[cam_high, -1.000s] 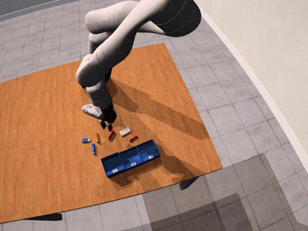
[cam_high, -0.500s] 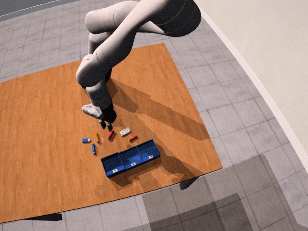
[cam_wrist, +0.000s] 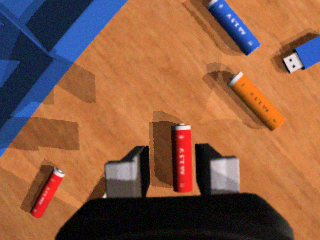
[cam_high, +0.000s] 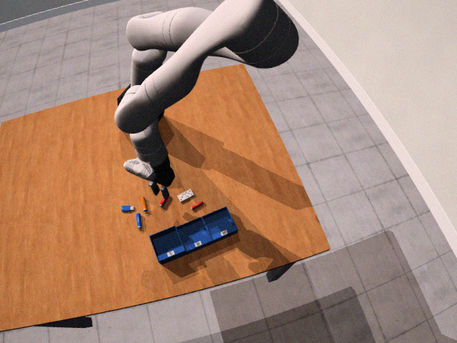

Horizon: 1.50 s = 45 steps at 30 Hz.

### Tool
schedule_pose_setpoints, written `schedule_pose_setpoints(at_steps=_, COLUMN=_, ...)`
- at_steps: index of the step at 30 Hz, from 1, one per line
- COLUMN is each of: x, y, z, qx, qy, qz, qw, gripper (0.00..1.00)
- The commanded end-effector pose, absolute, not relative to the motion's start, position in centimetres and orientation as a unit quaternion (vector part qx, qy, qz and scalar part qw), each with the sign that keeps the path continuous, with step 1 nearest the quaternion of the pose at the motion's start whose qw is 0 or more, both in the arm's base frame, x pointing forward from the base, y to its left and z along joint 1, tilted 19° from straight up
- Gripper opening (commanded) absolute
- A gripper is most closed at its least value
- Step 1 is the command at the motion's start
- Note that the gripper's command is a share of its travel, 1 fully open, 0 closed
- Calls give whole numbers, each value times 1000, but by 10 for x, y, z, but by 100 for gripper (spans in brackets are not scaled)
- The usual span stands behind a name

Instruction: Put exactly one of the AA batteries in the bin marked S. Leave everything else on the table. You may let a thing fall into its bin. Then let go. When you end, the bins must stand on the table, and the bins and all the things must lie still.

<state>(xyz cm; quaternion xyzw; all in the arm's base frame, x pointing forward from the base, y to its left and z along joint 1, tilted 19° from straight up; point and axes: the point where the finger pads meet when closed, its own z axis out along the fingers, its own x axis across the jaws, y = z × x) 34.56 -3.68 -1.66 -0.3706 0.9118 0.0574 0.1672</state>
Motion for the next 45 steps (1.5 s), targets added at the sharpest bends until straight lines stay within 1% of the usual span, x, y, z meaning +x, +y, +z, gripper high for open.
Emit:
schedule_pose_setpoints(at_steps=1, x=341, y=-36, z=-32, qx=-370, qy=913, qz=60, qw=158, gripper=60)
schedule_pose_setpoints(at_steps=10, x=343, y=-30, z=-66, qx=-370, qy=913, qz=60, qw=158, gripper=60)
schedule_pose_setpoints(at_steps=31, x=351, y=-27, z=-63, qx=-370, qy=913, qz=60, qw=158, gripper=60)
schedule_pose_setpoints(at_steps=45, x=353, y=-25, z=-75, qx=-370, qy=913, qz=60, qw=158, gripper=60)
